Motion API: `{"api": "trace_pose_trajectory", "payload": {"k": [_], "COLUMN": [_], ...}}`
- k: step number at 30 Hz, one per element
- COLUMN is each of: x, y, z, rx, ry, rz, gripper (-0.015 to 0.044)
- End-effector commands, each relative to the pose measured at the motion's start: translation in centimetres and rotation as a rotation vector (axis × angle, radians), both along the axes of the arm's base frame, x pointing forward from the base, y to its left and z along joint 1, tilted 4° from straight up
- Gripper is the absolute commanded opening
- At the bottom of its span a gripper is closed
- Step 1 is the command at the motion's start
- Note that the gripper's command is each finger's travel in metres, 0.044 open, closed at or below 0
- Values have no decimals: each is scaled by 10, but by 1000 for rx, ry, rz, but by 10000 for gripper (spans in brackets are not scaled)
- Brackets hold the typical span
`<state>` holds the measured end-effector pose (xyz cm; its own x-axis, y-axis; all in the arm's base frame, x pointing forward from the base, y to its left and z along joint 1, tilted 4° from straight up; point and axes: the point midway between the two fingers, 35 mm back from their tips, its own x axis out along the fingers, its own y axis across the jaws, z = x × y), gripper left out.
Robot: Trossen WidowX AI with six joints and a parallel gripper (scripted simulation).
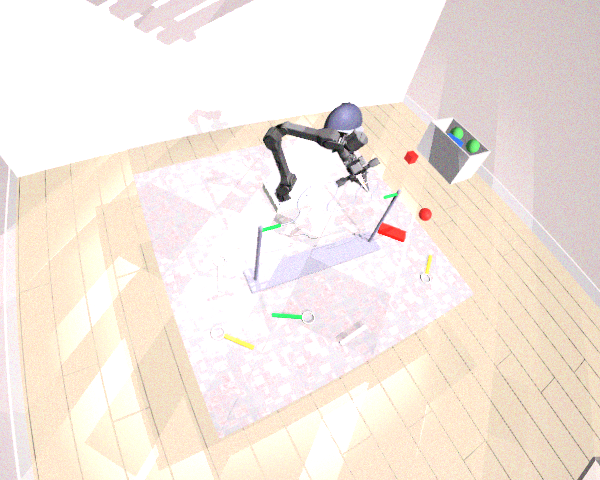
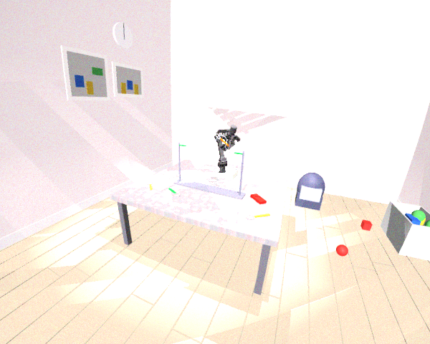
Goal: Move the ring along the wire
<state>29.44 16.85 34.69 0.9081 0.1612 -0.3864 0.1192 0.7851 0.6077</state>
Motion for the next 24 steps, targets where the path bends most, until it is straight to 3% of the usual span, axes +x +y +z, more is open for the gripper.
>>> {"api": "trace_pose_trajectory", "payload": {"k": [1, 24], "x": [1, -1], "y": [-5, -37], "z": [-6, -18], "rx": [-117, -616], "ry": [11, 41], "rz": [-6, -40], "gripper": [-150, -150]}}
